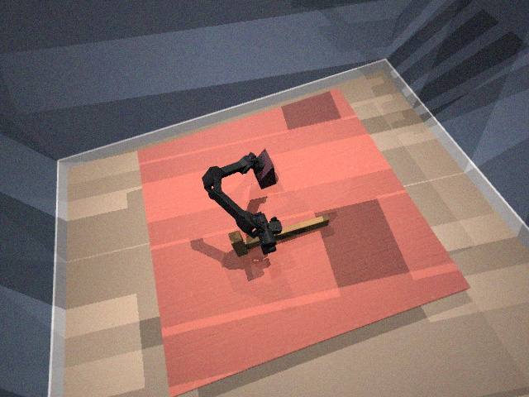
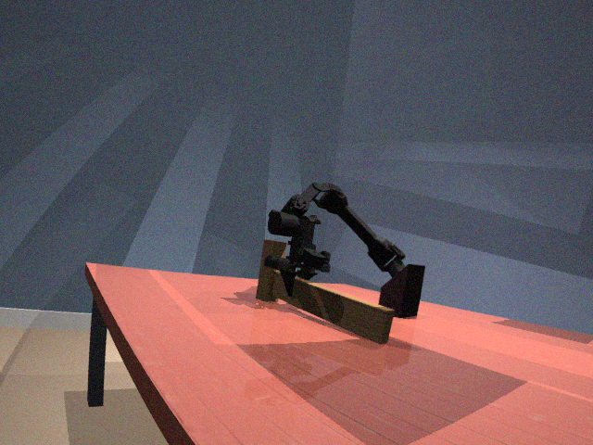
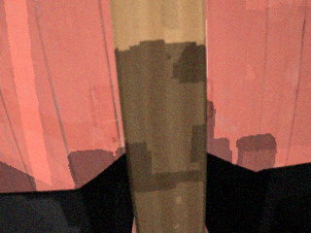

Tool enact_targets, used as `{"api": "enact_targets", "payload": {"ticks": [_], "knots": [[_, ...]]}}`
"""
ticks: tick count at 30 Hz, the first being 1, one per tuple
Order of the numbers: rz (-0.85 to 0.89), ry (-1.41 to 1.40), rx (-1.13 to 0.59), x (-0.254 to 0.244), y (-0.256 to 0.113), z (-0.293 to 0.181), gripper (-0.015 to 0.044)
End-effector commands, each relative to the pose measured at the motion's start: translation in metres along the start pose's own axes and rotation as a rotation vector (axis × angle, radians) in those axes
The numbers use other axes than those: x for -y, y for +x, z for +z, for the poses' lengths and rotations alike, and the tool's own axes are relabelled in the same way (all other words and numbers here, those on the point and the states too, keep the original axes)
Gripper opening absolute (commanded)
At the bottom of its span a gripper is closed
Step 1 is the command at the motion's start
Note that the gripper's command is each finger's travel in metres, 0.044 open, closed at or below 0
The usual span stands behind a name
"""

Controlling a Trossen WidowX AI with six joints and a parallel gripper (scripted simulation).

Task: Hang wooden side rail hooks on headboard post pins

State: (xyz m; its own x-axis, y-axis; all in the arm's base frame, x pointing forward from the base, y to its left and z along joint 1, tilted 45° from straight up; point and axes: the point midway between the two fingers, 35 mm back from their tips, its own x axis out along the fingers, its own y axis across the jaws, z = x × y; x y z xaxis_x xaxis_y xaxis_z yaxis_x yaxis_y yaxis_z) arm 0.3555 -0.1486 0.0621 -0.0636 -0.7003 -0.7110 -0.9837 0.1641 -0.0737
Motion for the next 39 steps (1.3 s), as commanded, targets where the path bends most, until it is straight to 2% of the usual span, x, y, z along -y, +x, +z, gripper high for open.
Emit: {"api": "enact_targets", "payload": {"ticks": [1,39], "knots": [[-0.012,0.002,-0.001,0.0022,-0.0043,-0.0026,0.0],[-0.012,0.002,-0.002,0.0017,0.0007,-0.0034,0.0]]}}
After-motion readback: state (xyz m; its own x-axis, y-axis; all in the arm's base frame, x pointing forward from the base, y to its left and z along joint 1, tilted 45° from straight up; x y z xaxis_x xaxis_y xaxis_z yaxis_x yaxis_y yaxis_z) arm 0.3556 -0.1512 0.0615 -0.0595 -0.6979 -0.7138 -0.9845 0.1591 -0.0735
